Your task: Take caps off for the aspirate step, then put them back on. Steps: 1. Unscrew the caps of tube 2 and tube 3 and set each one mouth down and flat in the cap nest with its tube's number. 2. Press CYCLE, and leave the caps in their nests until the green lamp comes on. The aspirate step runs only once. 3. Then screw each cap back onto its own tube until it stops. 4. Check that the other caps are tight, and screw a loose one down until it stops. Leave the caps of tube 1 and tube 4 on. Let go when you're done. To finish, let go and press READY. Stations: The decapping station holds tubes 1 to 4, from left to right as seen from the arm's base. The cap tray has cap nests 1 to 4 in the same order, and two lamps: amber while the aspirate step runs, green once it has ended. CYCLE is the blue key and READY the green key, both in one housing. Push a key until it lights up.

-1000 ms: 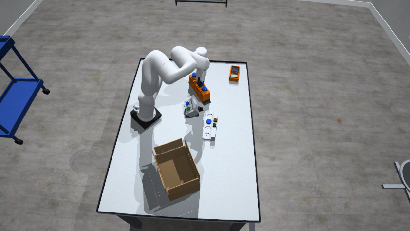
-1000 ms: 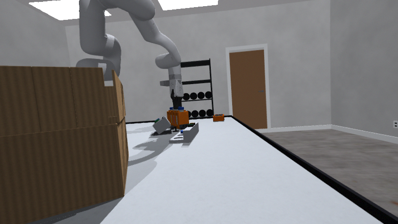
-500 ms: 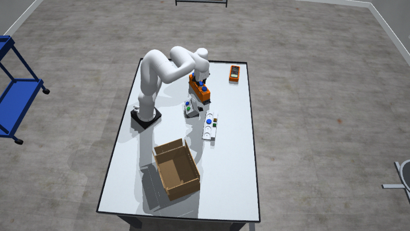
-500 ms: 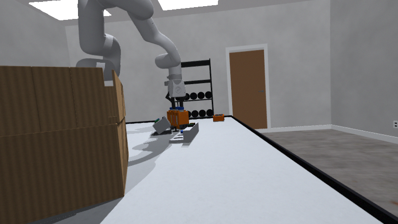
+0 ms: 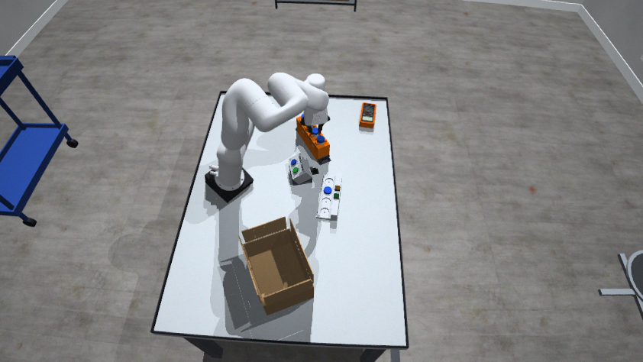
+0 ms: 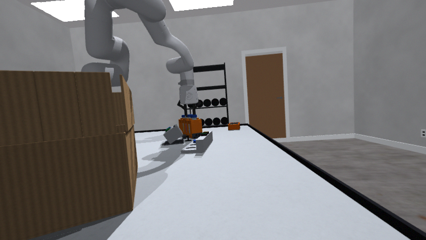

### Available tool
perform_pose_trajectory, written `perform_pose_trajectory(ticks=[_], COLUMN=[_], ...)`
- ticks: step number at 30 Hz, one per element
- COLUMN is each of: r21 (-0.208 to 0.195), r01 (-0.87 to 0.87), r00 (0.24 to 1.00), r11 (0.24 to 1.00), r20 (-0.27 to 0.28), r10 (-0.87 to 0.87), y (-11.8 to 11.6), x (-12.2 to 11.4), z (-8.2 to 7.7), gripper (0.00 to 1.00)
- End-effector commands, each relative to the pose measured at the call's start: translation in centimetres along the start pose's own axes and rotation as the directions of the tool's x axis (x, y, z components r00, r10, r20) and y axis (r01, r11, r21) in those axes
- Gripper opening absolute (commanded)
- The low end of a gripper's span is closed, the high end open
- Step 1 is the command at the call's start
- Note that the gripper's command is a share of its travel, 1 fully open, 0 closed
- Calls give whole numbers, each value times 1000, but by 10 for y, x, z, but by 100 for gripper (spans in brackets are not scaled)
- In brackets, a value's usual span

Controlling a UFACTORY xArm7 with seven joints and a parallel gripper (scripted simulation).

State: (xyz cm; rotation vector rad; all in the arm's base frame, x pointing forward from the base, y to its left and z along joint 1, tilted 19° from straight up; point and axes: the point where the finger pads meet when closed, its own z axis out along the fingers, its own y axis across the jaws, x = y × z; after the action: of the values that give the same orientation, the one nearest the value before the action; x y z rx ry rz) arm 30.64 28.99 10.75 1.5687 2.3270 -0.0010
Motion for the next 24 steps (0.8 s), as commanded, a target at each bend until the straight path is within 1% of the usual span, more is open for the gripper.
perform_pose_trajectory(ticks=[1, 8, 13, 18, 19, 24], r21=[-4, -4, -4, -4, -4, -4], r01=[-1, -1, 247, 479, 499, 499], r00=[1000, 1000, 969, 878, 866, 866], r11=[1000, 1000, 969, 878, 866, 866], r20=[-1, -1, 0, 1, 1, 1], r10=[1, 1, -247, -479, -499, -499], y=[1, 1, 1, 1, 1, 1], x=[1, 1, 1, 1, 1, 1], z=[-1, -1, -1, -1, -1, -1], gripper=[0, 0, 0, 0, 0, 0])
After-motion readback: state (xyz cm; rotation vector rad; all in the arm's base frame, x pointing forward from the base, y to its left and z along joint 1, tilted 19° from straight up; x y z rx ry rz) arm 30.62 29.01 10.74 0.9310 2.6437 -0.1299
